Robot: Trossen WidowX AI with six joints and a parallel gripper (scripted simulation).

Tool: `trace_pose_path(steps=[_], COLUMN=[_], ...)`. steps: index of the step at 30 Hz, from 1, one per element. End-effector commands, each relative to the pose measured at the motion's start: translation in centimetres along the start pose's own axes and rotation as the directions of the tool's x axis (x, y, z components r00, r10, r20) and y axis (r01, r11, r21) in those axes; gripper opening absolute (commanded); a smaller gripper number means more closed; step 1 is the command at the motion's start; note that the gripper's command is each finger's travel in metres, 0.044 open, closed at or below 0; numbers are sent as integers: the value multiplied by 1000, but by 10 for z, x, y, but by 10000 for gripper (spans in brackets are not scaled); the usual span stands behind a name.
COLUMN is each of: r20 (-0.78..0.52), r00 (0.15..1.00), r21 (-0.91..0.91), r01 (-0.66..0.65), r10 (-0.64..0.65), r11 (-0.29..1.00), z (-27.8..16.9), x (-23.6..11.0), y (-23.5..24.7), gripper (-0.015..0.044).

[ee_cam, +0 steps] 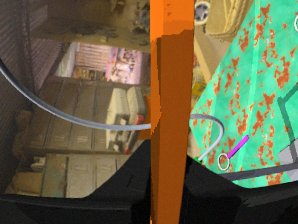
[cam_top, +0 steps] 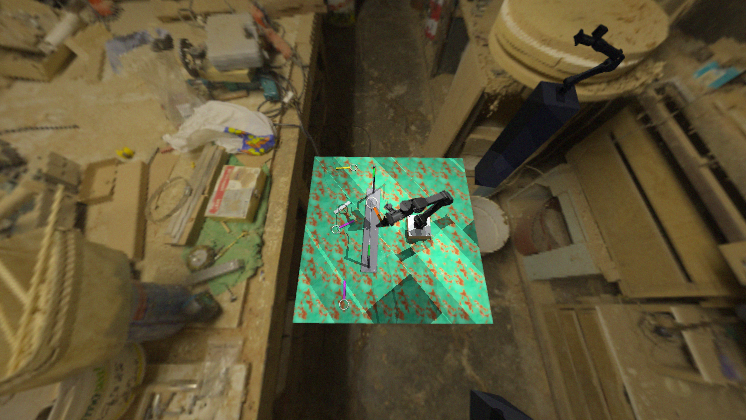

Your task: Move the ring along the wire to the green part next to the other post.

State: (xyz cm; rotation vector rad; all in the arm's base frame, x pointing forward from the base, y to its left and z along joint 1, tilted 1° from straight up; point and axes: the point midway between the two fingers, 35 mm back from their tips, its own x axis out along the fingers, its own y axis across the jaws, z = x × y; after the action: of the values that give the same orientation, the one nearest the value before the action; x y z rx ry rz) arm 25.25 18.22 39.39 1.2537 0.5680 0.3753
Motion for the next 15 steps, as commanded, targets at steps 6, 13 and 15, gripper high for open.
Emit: trace_pose_path(steps=[6, 13, 15], r20=[18, 33, 38], r00=[999, 995, 994], r21=[-99, -174, -196], r01=[53, 98, 111], r10=[-52, -94, -106], r11=[994, 980, 974], z=[1, 1, 2], x=[2, 2, 2], y=[-2, -6, -6], gripper=[-150, -150, -150])
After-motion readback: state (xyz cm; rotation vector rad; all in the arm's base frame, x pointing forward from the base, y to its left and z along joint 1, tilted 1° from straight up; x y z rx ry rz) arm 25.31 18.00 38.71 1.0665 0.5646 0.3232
